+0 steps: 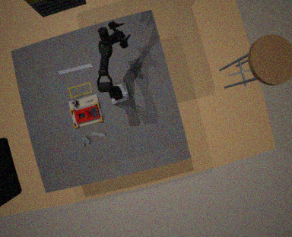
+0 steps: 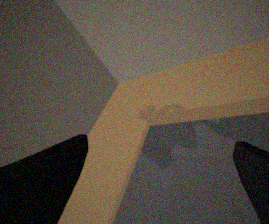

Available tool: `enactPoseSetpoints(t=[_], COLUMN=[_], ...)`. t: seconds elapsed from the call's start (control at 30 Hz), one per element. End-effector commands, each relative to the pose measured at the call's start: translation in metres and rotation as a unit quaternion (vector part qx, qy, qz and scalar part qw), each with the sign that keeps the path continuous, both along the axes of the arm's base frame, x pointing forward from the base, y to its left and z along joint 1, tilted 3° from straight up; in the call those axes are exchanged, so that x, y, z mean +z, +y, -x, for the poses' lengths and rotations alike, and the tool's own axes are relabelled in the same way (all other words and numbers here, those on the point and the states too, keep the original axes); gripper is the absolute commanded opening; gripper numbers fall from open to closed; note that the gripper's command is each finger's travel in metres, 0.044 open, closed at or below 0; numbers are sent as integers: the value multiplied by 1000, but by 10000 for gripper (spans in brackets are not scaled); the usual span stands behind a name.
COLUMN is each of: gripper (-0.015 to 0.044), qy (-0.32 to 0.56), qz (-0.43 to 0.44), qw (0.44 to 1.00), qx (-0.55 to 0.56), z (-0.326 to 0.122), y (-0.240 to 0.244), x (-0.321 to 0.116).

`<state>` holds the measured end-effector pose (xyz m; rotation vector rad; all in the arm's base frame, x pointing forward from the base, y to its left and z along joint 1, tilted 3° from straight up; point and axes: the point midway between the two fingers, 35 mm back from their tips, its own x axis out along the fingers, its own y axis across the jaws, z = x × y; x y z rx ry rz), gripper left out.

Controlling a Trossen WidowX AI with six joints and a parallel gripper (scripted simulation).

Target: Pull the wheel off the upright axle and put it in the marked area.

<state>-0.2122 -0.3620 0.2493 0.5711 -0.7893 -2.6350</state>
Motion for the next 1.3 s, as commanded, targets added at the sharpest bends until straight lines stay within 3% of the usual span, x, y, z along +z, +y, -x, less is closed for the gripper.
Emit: enactPoseSetpoints(t=[0.0,0.1,0.37,0.63,0.93,1.27], gripper=[374,300,300,300,300,300], qy=[-1,-19,-72,-107,-162,-194], qz=[-1,-13,-76,-148,-240,-371], qw=[1000,998,967,911,817,691], qx=[4,57,232,370,498,589], z=[-2,-35,-161,-278,-413,-525], y=[-2,-22,-63,-59,-3,119], x=[0,-7,-33,-59,-84,-107])
